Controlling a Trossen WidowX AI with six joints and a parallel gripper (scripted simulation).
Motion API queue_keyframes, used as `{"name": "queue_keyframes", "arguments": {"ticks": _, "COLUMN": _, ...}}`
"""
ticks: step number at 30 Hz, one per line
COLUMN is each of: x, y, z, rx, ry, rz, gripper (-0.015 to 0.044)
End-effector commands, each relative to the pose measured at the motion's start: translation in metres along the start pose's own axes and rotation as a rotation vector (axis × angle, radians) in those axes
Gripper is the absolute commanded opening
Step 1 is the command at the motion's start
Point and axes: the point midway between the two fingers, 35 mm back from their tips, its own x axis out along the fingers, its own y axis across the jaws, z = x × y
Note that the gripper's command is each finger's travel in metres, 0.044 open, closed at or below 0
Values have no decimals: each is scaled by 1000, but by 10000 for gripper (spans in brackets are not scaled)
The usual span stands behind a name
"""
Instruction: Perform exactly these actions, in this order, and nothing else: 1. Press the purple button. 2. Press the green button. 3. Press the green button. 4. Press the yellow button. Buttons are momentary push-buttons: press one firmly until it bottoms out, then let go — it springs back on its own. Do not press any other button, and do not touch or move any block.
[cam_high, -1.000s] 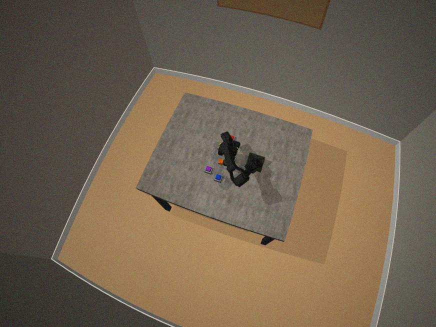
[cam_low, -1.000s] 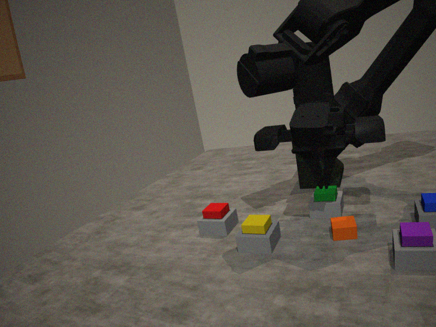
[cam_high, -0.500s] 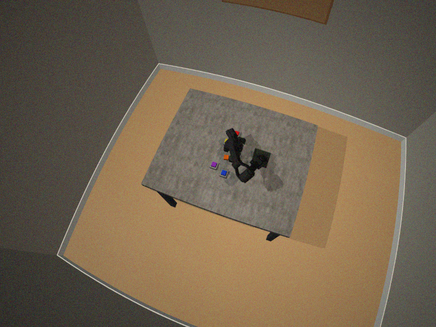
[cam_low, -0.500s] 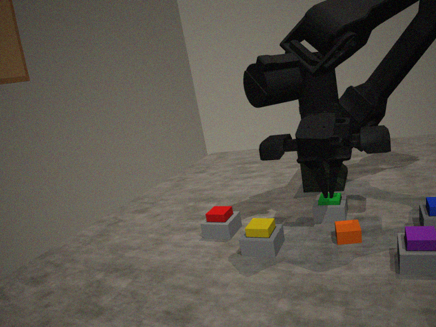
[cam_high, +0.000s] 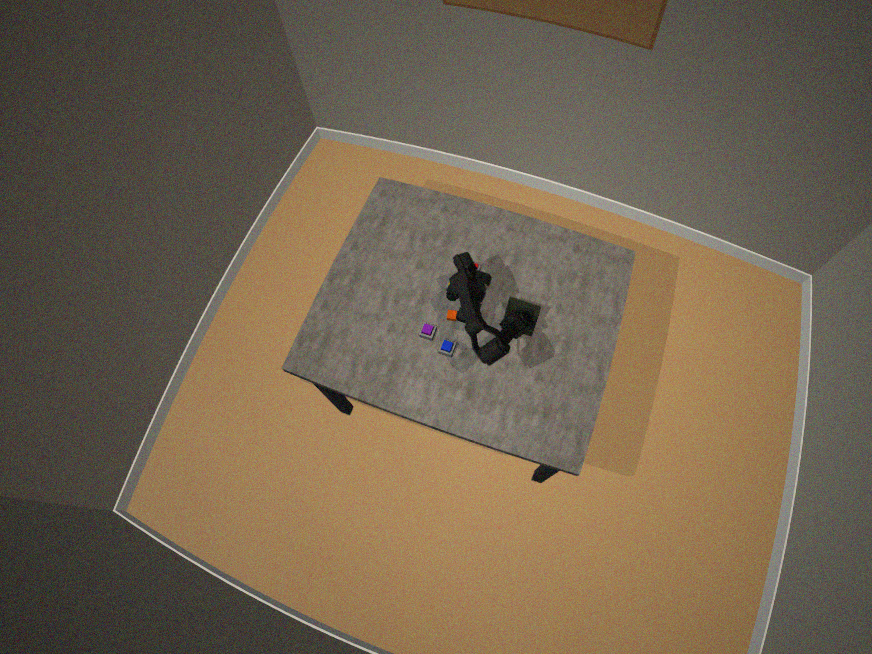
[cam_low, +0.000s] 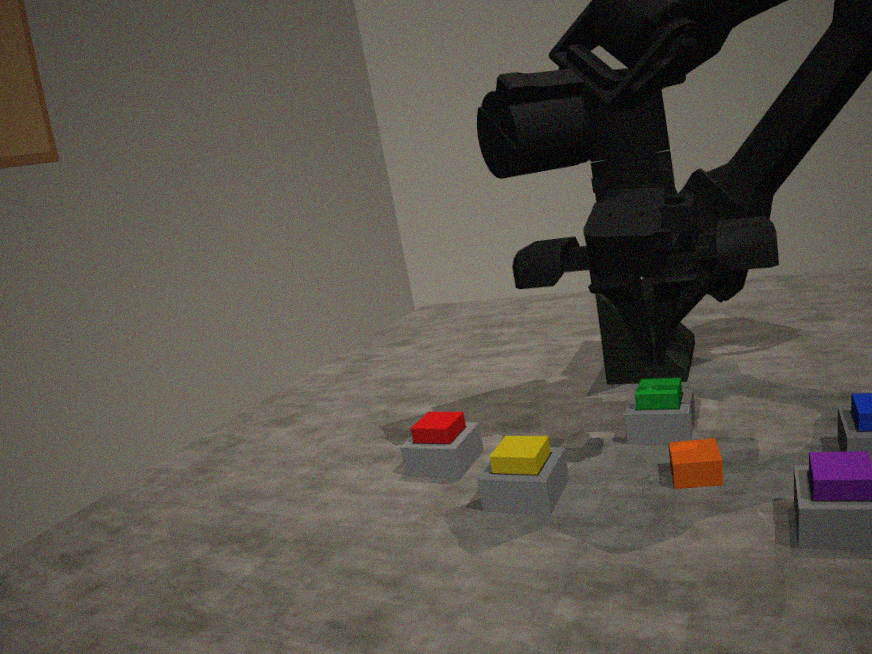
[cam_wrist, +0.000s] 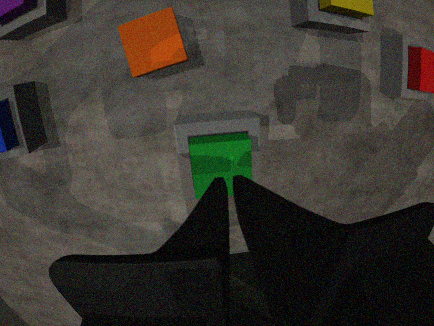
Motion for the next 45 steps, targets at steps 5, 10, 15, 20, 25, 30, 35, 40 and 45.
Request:
{"name": "queue_keyframes", "arguments": {"ticks": 5, "x": -51, "y": -1, "z": 1, "rx": -2, "ry": 6, "rz": -3, "gripper": 20}}
{"name": "queue_keyframes", "arguments": {"ticks": 10, "x": -69, "y": 0, "z": -1, "rx": -2, "ry": 6, "rz": -2, "gripper": 20}}
{"name": "queue_keyframes", "arguments": {"ticks": 15, "x": -76, "y": -25, "z": 36, "rx": -3, "ry": 5, "rz": -4, "gripper": 20}}
{"name": "queue_keyframes", "arguments": {"ticks": 20, "x": -73, "y": -66, "z": 89, "rx": -6, "ry": 2, "rz": -6, "gripper": 20}}
{"name": "queue_keyframes", "arguments": {"ticks": 25, "x": -69, "y": -78, "z": 104, "rx": -7, "ry": 1, "rz": -6, "gripper": 20}}
{"name": "queue_keyframes", "arguments": {"ticks": 30, "x": -51, "y": -79, "z": 105, "rx": -7, "ry": 1, "rz": -6, "gripper": 20}}
{"name": "queue_keyframes", "arguments": {"ticks": 35, "x": -8, "y": -78, "z": 104, "rx": -8, "ry": 1, "rz": -4, "gripper": 20}}
{"name": "queue_keyframes", "arguments": {"ticks": 40, "x": -5, "y": -78, "z": 104, "rx": -8, "ry": 1, "rz": -4, "gripper": 20}}
{"name": "queue_keyframes", "arguments": {"ticks": 45, "x": 3, "y": -79, "z": 104, "rx": -8, "ry": 0, "rz": -4, "gripper": 20}}
